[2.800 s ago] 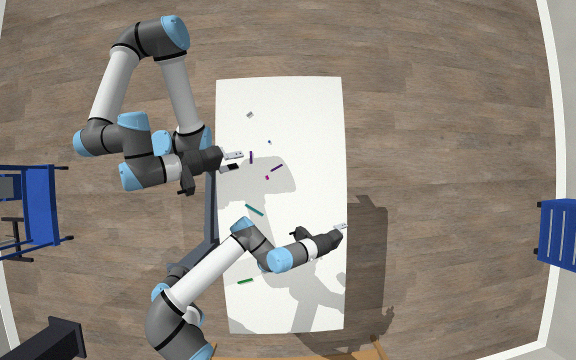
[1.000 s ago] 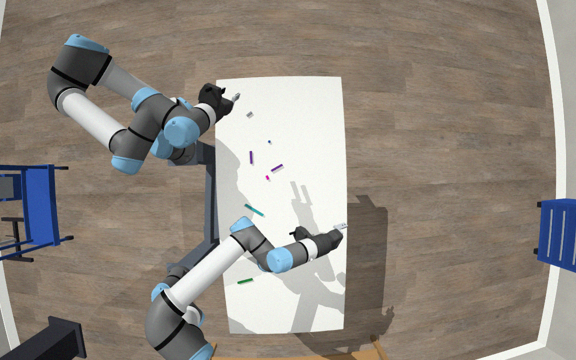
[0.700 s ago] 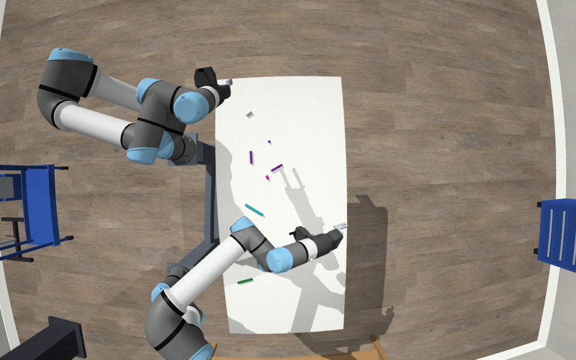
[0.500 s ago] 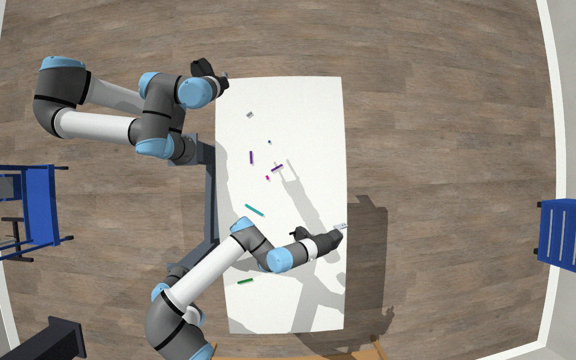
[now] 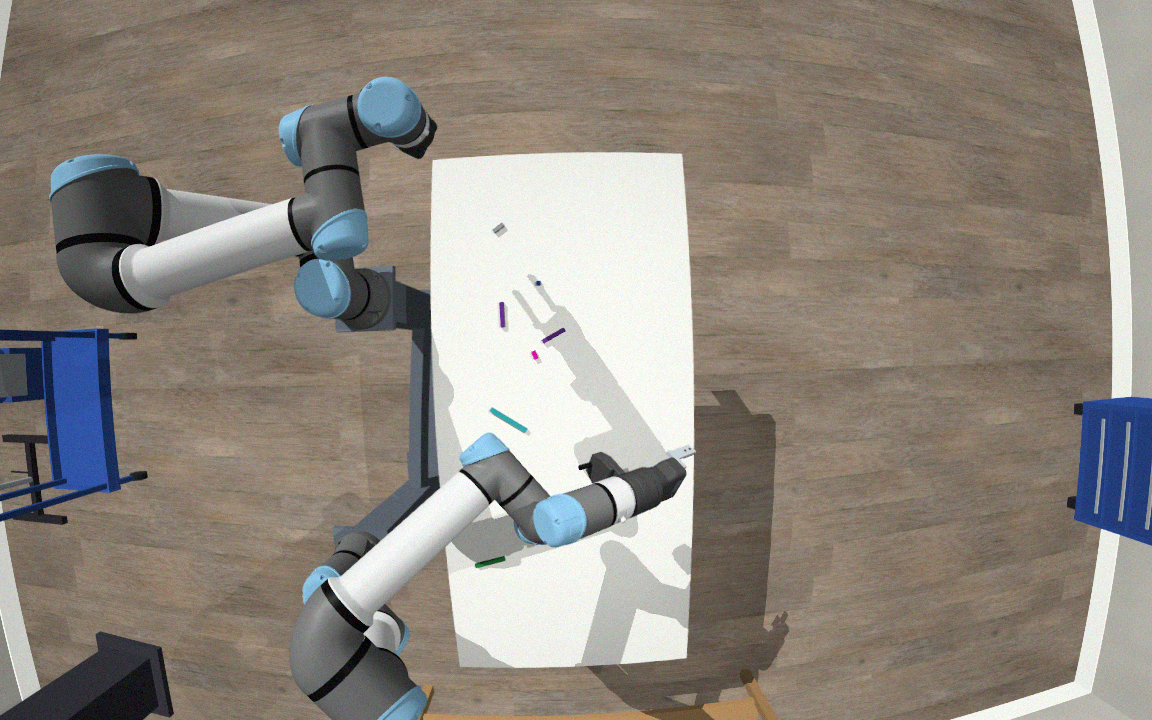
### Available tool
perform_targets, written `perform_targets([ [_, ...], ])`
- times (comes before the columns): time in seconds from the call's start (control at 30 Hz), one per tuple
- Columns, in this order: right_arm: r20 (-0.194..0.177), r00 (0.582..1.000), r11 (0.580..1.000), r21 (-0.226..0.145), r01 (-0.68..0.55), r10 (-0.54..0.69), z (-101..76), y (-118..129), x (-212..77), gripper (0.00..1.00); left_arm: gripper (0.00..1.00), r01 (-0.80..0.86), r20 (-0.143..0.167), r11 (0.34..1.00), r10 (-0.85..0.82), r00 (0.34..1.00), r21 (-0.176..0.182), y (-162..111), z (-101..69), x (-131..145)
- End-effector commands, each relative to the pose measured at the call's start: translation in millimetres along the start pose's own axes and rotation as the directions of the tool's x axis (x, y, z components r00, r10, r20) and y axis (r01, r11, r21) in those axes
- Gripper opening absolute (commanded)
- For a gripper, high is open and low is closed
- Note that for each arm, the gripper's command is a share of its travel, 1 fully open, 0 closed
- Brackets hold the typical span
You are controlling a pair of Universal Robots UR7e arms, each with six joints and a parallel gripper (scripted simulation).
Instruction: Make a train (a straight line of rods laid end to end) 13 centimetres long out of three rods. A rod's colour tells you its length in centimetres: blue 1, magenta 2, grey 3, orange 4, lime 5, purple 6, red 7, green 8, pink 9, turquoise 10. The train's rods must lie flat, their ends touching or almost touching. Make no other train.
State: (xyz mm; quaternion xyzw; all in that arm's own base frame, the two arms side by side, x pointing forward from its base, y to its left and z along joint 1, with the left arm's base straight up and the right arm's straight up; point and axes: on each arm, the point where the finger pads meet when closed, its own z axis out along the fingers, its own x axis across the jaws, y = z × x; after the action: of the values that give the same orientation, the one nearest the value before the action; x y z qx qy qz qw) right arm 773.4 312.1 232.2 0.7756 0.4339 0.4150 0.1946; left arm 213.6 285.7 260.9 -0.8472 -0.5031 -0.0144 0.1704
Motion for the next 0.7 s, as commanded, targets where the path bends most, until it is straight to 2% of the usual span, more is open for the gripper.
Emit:
perform_targets([
  [0.0, -0.001, 1.0, 1.0, -0.001, -0.001, 0.001, -0.6, 0.8, 0.6, 1.0, 1.0, 0.261, 0.07, 0.965, -0.26, 0.963, -0.002, -21.9, 16.3, 4.4],
  [0.13, -0.001, 1.0, 1.0, -0.001, -0.001, 0.001, -0.6, 0.8, 0.6, 1.0, 1.0, 0.455, 0.114, 0.891, -0.453, 0.884, 0.014, -42.4, 31.3, 5.4],
  [0.33, -0.001, 1.0, 1.0, -0.001, -0.001, 0.001, -0.6, 0.8, 0.6, 1.0, 1.0, 0.694, 0.164, 0.718, -0.692, 0.703, 0.055, -71.9, 52.2, 5.4],
  [0.4, -0.001, 1.0, 1.0, -0.001, -0.001, 0.001, -0.6, 0.8, 0.6, 1.0, 1.0, 0.757, 0.176, 0.65, -0.755, 0.632, 0.071, -81.4, 58.7, 5.0],
  [0.47, -0.001, 1.0, 1.0, -0.001, -0.001, 0.001, -0.6, 0.8, 0.6, 1.0, 1.0, 0.757, 0.176, 0.65, -0.755, 0.632, 0.071, -81.4, 58.7, 5.0],
  [0.67, -0.001, 1.0, 1.0, -0.001, -0.001, 0.001, -0.6, 0.8, 0.6, 1.0, 1.0, 0.894, 0.198, 0.432, -0.893, 0.404, 0.122, -108.6, 76.7, 3.0],
])
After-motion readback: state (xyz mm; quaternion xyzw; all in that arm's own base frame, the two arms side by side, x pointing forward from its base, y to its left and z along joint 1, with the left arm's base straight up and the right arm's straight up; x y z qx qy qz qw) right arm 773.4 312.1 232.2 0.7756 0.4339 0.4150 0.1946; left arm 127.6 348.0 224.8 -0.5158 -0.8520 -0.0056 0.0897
